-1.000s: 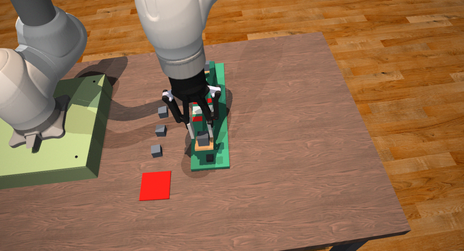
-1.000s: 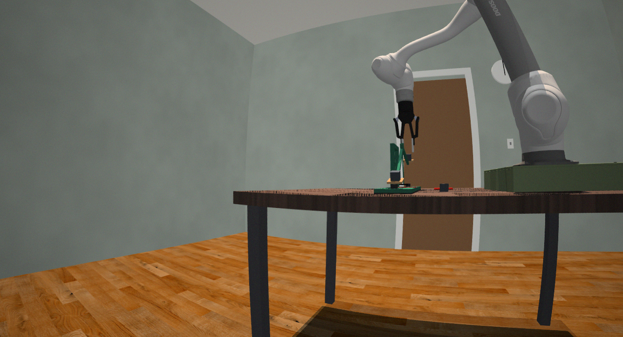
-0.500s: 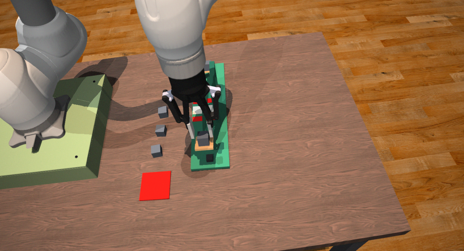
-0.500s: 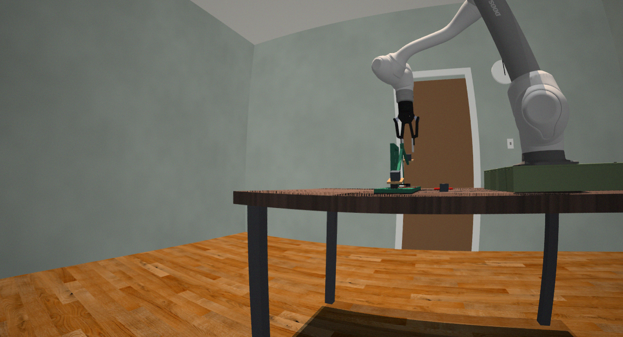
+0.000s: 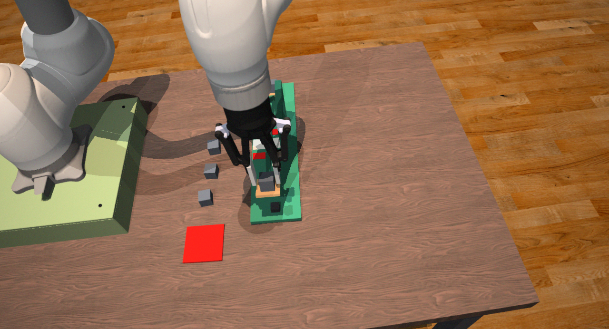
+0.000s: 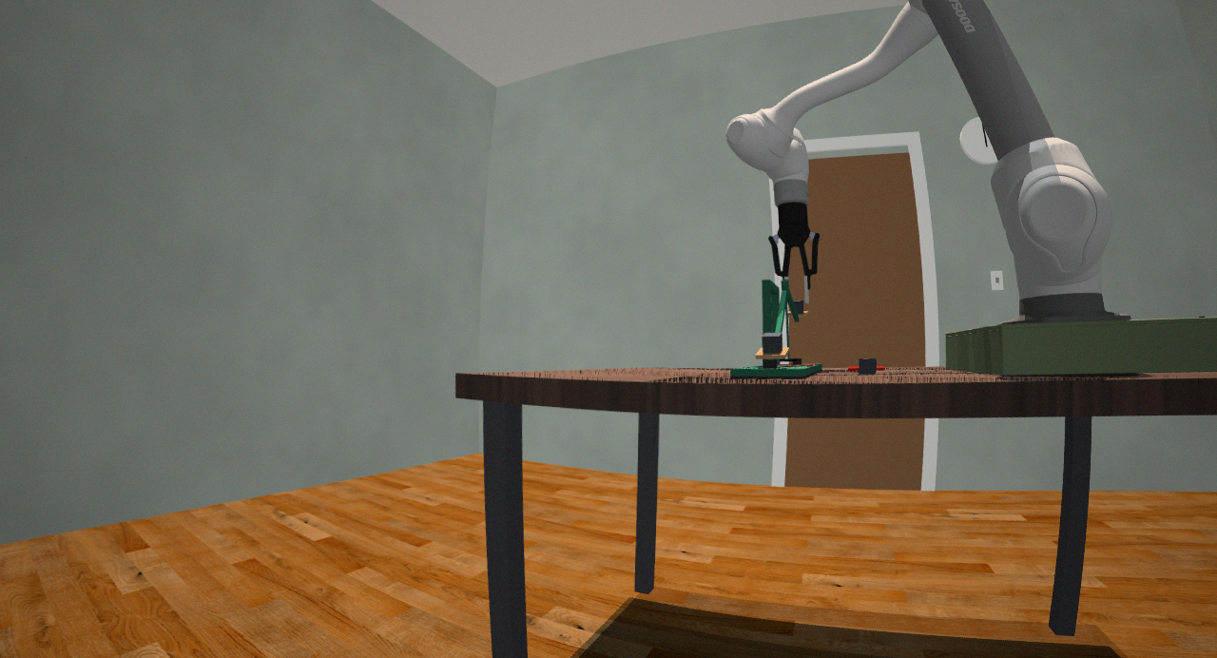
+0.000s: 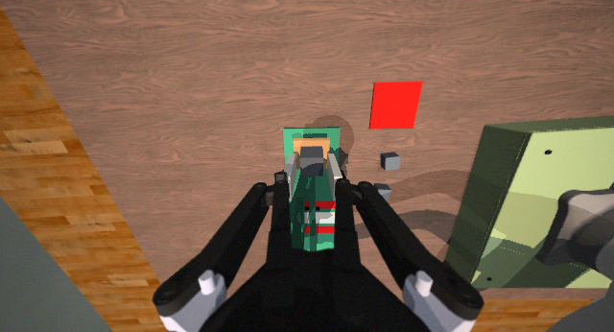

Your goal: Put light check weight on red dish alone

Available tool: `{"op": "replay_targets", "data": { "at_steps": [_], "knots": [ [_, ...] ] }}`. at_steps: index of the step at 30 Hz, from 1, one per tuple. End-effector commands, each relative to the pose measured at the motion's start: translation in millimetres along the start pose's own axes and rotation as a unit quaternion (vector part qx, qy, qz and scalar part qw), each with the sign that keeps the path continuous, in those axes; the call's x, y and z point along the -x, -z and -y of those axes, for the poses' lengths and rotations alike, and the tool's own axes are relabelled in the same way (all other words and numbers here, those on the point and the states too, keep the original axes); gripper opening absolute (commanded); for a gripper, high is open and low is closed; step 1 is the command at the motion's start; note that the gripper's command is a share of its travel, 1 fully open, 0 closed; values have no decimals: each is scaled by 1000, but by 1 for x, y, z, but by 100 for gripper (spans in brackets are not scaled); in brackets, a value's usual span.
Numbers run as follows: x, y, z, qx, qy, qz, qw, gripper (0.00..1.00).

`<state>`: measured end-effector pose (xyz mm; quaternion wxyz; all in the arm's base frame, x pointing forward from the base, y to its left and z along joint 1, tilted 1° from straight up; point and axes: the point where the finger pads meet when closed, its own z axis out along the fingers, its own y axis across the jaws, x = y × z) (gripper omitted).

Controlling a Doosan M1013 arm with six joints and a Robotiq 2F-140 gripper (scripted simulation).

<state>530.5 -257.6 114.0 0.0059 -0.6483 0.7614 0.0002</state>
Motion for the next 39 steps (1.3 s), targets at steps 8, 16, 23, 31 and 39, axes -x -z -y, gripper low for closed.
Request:
{"op": "replay_targets", "data": {
  "at_steps": [8, 16, 23, 31, 39],
  "knots": [
    [0, -17, 0, 0, 0, 0, 1000, 35],
    [0, -21, 0, 0, 0, 0, 1000, 35],
    [0, -21, 0, 0, 0, 0, 1000, 35],
    [0, -21, 0, 0, 0, 0, 1000, 35],
    [0, -21, 0, 0, 0, 0, 1000, 35]
  ]
}}
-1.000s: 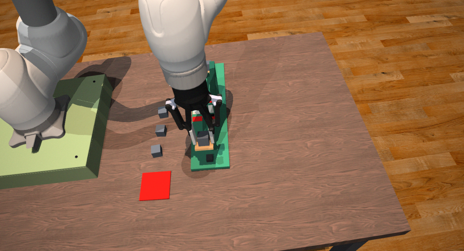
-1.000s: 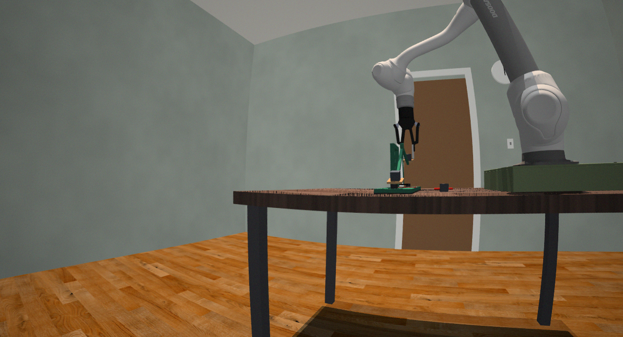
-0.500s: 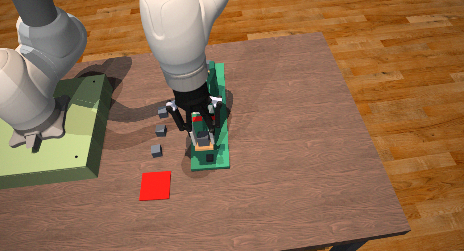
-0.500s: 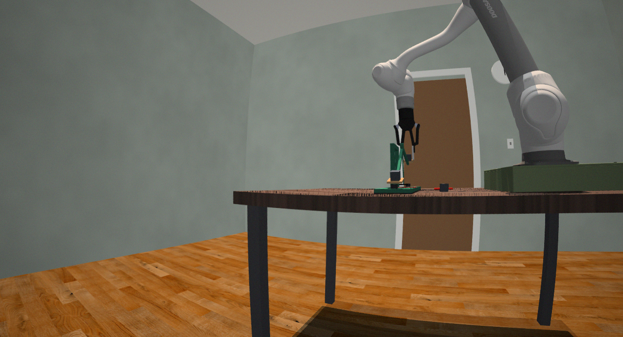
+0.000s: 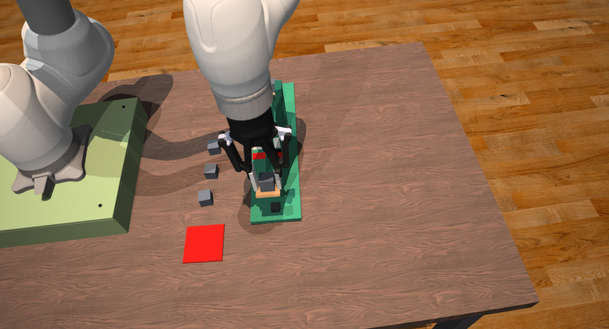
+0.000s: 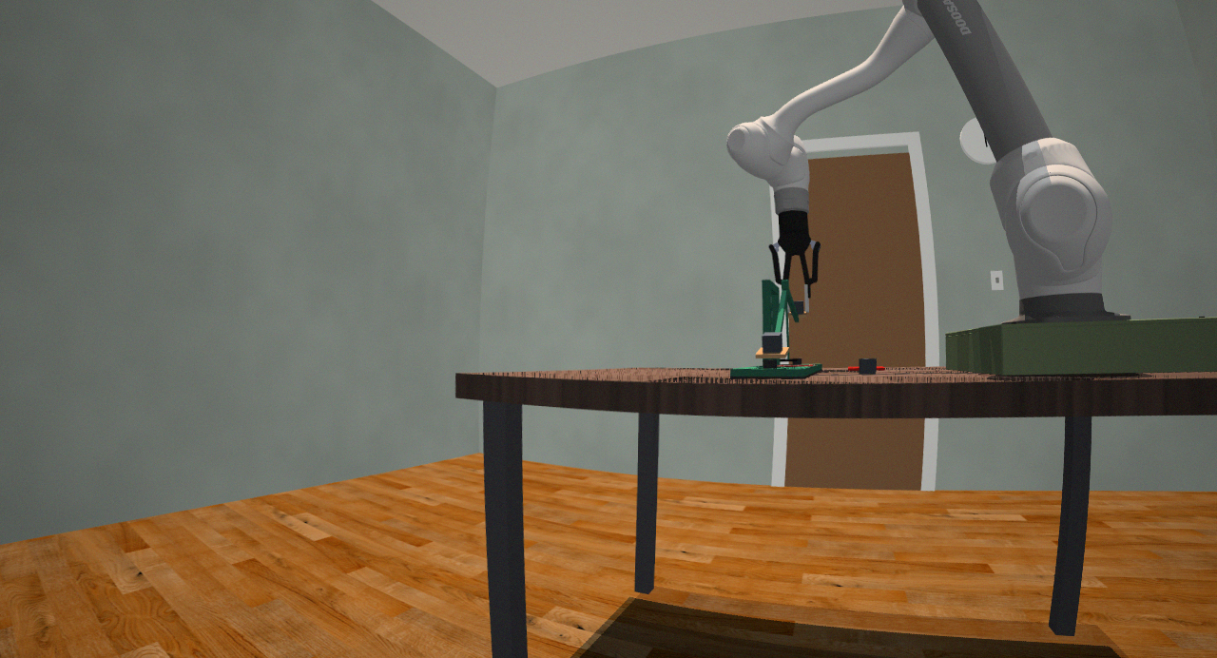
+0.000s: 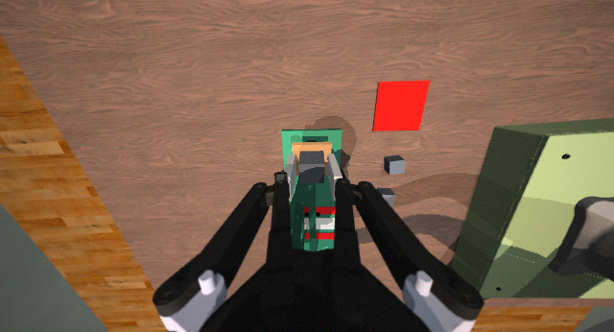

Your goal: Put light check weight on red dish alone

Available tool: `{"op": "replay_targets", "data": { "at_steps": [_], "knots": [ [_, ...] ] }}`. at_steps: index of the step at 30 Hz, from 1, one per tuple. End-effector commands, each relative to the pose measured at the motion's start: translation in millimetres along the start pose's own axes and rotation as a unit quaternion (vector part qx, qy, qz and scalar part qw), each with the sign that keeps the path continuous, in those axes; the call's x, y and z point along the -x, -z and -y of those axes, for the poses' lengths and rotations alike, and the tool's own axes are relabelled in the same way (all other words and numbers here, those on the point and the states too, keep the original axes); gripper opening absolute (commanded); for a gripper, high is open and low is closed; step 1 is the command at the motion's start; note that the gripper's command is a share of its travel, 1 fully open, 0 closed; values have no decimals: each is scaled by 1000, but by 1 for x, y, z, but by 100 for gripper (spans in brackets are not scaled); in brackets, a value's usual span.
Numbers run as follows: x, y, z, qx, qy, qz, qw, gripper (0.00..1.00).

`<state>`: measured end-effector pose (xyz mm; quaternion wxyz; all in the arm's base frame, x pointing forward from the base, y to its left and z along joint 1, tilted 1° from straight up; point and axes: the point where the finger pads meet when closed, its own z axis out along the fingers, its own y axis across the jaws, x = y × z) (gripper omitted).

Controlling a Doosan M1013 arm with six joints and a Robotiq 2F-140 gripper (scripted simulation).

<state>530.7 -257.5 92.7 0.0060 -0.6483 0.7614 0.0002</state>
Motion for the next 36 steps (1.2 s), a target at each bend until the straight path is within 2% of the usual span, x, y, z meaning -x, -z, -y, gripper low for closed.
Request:
{"op": "replay_targets", "data": {
  "at_steps": [1, 11, 12, 36],
  "knots": [
    [0, 0, 0, 0, 0, 0, 1000, 35],
    [0, 0, 0, 0, 0, 0, 1000, 35],
    [0, 0, 0, 0, 0, 0, 1000, 24],
    [0, 0, 0, 0, 0, 0, 1000, 24]
  ]
}}
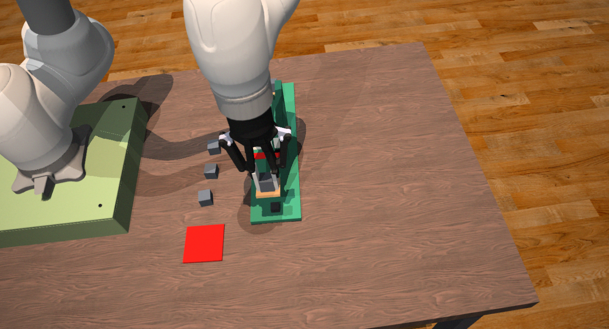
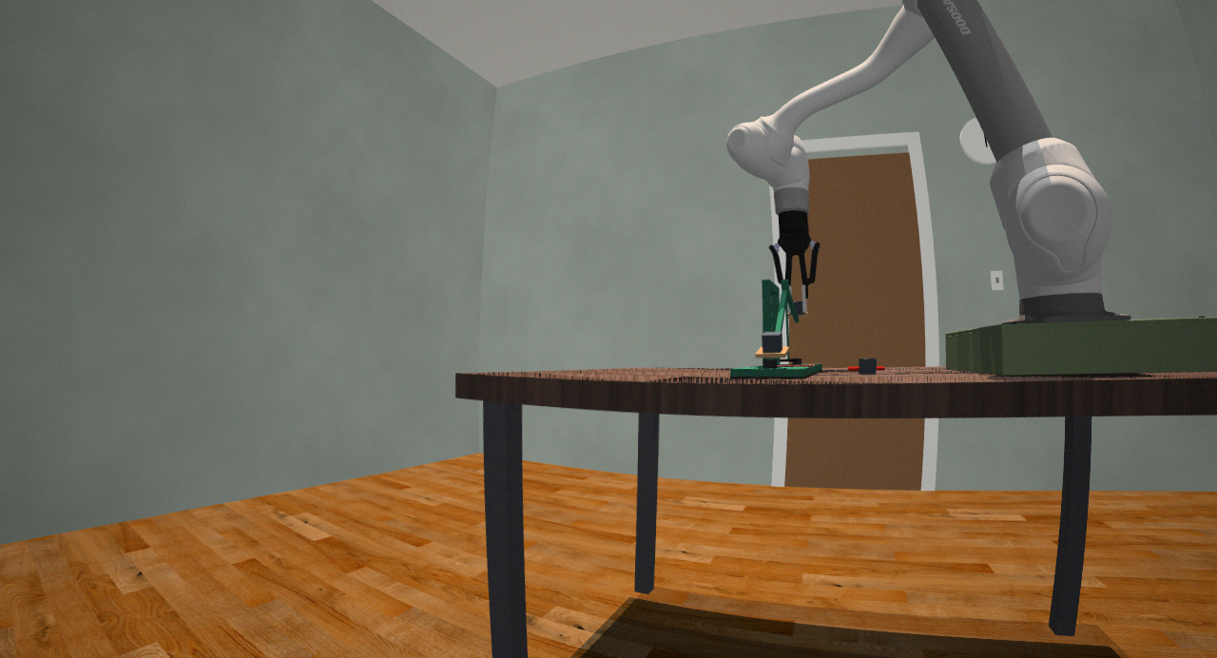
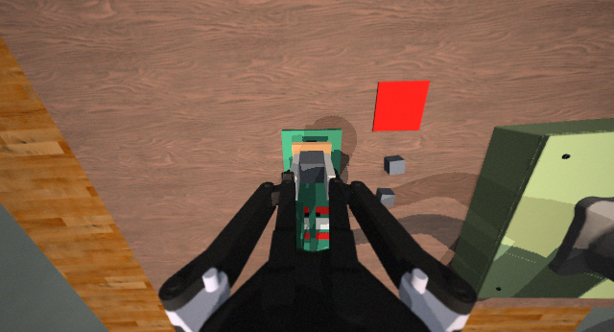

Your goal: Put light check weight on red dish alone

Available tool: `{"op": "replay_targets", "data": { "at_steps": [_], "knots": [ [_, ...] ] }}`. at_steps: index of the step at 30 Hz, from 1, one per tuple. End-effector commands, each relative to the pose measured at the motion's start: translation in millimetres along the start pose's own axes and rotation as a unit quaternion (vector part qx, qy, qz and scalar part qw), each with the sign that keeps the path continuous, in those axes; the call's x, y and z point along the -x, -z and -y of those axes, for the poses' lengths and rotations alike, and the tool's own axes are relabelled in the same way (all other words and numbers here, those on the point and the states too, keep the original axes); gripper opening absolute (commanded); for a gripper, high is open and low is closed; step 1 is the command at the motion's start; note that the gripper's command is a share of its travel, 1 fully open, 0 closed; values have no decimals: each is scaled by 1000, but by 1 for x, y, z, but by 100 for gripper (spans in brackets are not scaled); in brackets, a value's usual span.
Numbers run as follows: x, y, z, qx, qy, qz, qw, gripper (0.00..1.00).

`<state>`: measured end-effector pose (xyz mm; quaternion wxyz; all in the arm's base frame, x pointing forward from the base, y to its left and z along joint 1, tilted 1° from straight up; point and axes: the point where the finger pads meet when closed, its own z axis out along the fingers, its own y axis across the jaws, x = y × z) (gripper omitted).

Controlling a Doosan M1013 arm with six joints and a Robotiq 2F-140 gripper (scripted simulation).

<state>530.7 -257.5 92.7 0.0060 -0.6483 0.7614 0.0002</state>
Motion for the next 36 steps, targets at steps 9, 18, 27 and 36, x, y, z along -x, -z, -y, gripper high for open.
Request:
{"op": "replay_targets", "data": {
  "at_steps": [9, 18, 27, 36],
  "knots": [
    [0, 0, 0, 0, 0, 0, 1000, 24],
    [0, 11, 0, 0, 0, 0, 1000, 24],
    [0, 55, 0, 0, 0, 0, 1000, 24],
    [0, 70, 0, 0, 0, 0, 1000, 24]
  ]
}}
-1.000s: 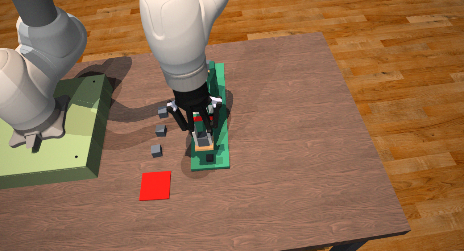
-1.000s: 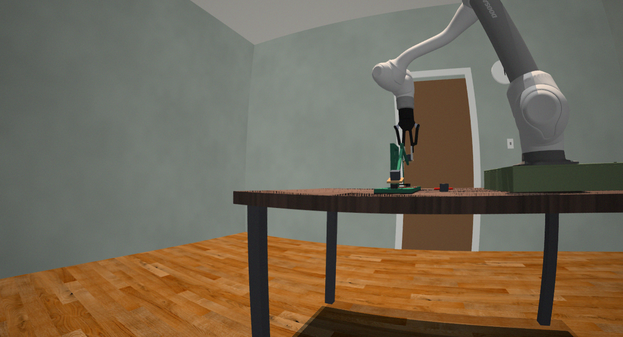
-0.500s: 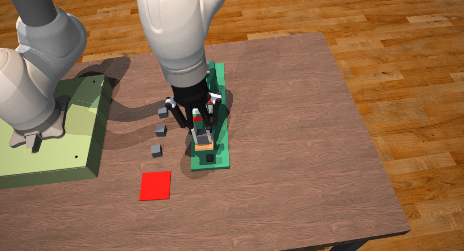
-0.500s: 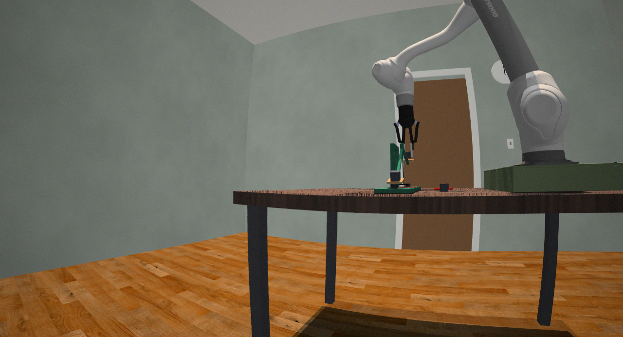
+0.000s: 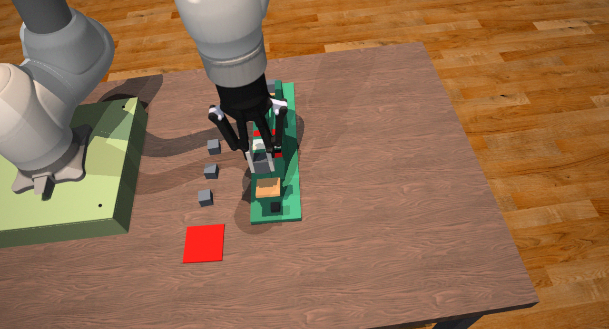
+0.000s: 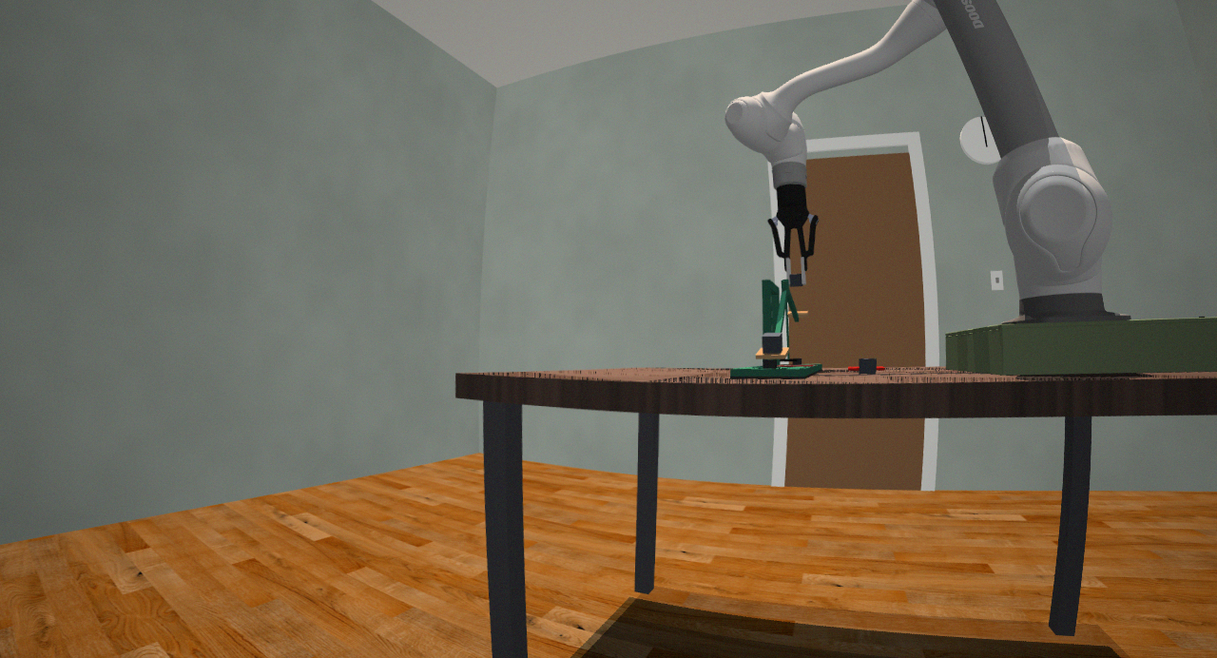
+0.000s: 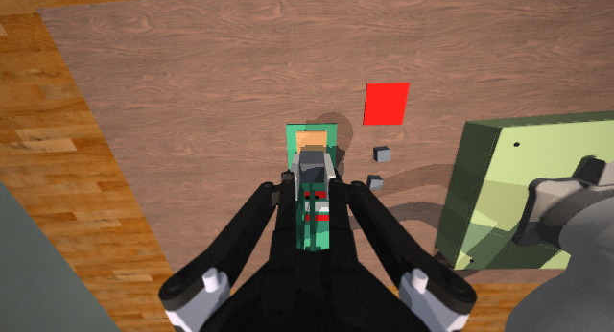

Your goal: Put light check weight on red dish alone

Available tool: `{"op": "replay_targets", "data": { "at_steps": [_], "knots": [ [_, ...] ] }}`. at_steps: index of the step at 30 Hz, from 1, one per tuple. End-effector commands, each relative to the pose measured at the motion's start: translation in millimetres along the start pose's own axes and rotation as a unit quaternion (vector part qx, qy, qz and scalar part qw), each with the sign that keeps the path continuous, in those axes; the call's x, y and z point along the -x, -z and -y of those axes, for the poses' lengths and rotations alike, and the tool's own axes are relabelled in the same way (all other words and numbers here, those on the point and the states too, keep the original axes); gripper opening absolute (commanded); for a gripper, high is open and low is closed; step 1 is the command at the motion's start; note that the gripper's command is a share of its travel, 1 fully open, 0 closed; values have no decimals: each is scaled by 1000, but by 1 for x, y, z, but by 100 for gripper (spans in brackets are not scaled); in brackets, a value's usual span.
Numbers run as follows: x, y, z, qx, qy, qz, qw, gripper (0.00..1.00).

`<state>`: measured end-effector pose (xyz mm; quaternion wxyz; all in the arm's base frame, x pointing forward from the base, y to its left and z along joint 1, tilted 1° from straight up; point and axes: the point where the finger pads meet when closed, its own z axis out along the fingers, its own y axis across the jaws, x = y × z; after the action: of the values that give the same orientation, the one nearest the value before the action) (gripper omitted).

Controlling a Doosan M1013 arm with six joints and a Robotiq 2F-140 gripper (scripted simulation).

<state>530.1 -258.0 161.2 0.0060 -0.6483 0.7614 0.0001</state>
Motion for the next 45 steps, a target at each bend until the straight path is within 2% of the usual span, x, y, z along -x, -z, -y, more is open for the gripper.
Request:
{"op": "replay_targets", "data": {
  "at_steps": [1, 15, 19, 30, 32, 37, 41, 43, 45],
  "knots": [
    [0, 2, 0, 0, 0, 0, 1000, 24],
    [0, 2, -10, 0, -1, 0, 1000, 24],
    [0, 2, -37, 0, -1, 0, 1000, 24],
    [0, 2, -143, 0, -1, 0, 1000, 24],
    [0, 2, -143, 0, -1, 0, 1000, 24],
    [0, 2, -167, 0, -1, 0, 1000, 24],
    [0, 2, -170, 0, -1, 0, 1000, 24],
    [-5, -8, -169, 0, -1, 0, 1000, 24],
    [-25, -50, -166, 0, -1, 0, 1000, 24]
  ]
}}
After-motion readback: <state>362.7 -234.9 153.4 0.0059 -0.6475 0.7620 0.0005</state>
